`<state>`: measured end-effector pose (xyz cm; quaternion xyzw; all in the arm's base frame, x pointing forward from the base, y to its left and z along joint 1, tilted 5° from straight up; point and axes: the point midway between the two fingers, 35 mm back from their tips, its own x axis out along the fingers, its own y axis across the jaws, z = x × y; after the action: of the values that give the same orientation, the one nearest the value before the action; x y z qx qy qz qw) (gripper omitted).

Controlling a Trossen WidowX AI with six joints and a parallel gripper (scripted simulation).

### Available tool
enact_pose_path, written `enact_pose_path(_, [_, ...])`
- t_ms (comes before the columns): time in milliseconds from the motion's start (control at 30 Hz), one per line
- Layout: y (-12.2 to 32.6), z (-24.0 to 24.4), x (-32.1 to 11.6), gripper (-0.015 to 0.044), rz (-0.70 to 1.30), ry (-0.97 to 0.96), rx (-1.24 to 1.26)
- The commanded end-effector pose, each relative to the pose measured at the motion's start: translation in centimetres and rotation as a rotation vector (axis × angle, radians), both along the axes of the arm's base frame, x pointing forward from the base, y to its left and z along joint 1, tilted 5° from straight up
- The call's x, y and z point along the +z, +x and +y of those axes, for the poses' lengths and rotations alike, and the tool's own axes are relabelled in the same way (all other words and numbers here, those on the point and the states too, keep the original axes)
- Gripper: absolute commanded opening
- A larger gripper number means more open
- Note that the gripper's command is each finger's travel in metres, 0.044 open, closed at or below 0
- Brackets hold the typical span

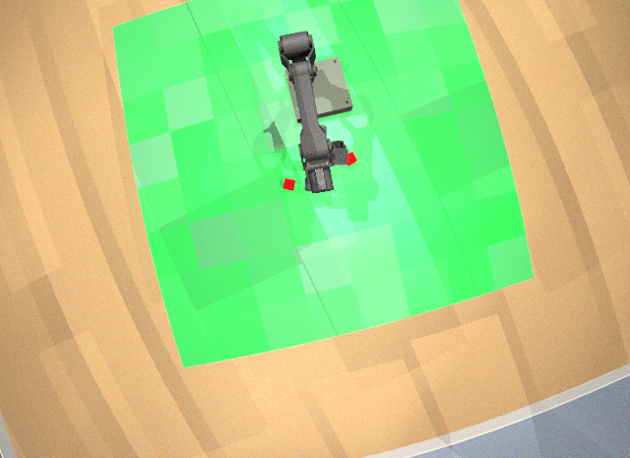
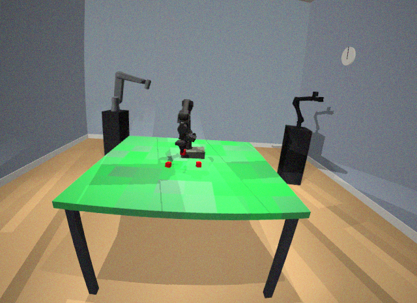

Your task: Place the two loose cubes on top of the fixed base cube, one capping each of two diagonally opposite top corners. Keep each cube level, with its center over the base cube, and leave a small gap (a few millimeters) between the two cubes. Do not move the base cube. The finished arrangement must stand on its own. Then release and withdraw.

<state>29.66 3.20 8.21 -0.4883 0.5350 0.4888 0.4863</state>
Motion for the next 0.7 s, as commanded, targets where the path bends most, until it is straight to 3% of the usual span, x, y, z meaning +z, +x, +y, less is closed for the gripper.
enact_pose_path(0, [0.1,0.0,1.7,0.0105,-0.017,-0.002,-0.005])
enact_pose_path(233, [0.0,0.2,2.4,0.0105,-0.018,-0.004,-0.023])
enact_pose_path(667, [0.3,2.4,1.2,0.0105,-0.042,-0.025,-0.394])
